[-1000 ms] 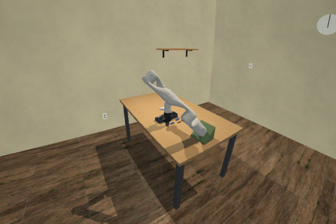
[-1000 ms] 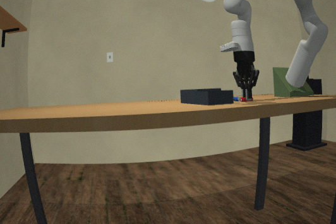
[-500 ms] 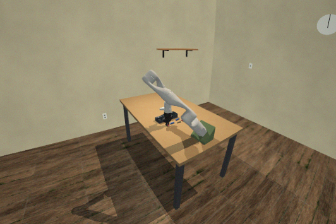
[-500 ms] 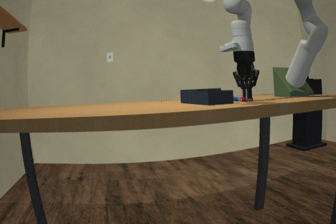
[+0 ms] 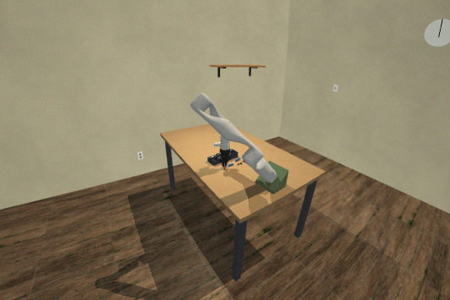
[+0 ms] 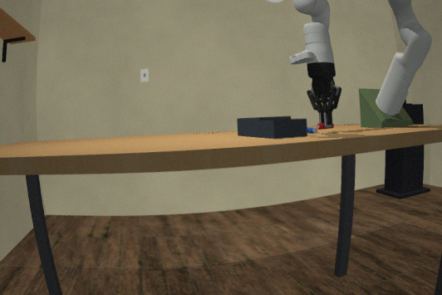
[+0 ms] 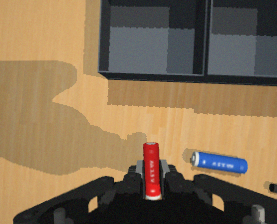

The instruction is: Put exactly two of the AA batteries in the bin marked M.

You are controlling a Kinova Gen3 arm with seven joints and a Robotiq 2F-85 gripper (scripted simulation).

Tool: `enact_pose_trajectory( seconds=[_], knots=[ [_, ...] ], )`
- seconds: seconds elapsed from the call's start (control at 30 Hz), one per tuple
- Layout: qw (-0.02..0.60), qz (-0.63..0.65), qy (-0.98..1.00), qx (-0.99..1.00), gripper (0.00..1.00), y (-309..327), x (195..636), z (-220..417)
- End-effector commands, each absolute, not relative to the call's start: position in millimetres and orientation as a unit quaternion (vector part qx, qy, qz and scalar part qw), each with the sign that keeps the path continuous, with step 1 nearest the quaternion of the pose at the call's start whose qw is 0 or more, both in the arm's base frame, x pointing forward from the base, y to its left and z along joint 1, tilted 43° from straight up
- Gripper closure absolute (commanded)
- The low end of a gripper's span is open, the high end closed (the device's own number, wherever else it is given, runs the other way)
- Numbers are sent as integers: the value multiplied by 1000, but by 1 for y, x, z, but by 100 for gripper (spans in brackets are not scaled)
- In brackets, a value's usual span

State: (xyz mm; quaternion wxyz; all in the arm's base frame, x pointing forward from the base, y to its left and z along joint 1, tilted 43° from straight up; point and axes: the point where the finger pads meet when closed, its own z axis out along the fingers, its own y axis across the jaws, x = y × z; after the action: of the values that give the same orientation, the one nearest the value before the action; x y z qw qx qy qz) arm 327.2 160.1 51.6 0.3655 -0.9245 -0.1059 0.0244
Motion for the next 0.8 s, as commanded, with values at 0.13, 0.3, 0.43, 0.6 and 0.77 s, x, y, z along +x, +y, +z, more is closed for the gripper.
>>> enact_pose_trajectory(
  seconds=[0.13,0.3,0.43,0.6,0.77],
  knots=[
    [364,18,-105,-925,91,144,334,70],
    [364,18,-105,-925,91,133,336,82],
    [364,18,-105,-925,91,128,337,87],
    [364,18,-105,-925,91,128,337,87],
    [364,18,-105,-925,91,128,337,87]
  ],
)
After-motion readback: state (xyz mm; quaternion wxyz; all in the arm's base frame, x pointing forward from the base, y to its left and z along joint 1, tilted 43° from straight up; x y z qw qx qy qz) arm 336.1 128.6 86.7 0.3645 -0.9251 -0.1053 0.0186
